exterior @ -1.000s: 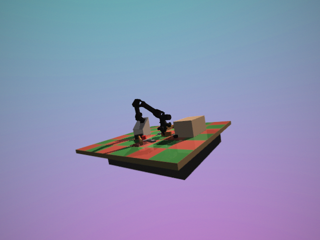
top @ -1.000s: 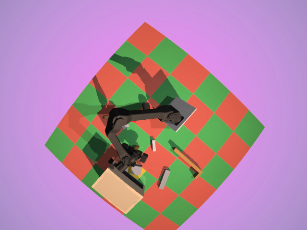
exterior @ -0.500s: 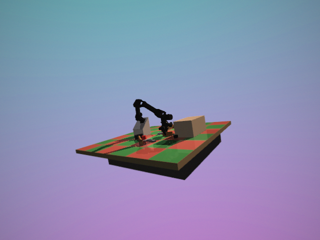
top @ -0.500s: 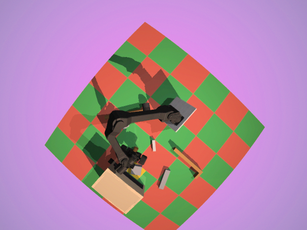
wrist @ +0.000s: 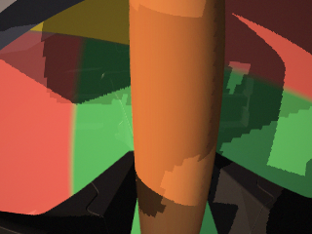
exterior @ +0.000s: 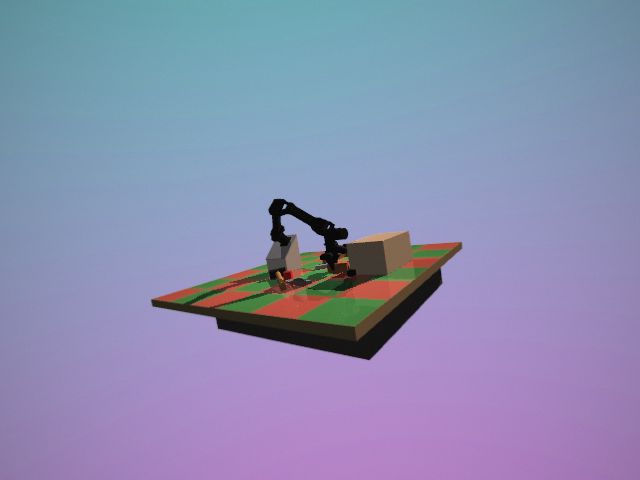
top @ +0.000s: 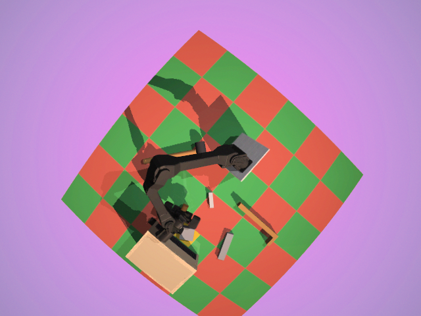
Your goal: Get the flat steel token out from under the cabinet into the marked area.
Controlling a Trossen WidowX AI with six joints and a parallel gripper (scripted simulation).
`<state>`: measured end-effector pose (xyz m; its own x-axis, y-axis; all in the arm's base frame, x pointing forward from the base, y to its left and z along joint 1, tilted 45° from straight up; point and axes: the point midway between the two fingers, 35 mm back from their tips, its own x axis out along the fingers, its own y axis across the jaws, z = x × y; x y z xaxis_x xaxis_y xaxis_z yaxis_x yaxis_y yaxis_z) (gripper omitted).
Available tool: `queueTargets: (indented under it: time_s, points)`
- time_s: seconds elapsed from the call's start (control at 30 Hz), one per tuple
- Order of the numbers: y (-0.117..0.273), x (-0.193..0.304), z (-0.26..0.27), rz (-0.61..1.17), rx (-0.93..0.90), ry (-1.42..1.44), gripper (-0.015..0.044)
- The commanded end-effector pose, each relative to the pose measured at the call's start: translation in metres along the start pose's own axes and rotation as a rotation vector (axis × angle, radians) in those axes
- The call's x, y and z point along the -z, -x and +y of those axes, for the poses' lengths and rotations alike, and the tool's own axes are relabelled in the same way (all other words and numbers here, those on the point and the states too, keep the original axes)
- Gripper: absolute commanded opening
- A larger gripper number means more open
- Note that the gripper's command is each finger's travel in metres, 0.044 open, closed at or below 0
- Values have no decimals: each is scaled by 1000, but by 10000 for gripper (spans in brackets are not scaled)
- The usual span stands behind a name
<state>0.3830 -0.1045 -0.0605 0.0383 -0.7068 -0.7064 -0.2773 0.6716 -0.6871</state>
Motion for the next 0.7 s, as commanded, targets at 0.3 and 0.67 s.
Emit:
queueTargets:
  time_s: [0.3,0.67]
  points:
    - [0,-17,-2,-11,0,-14,0]
    - [1,-27,-3,-12,1,-15,0]
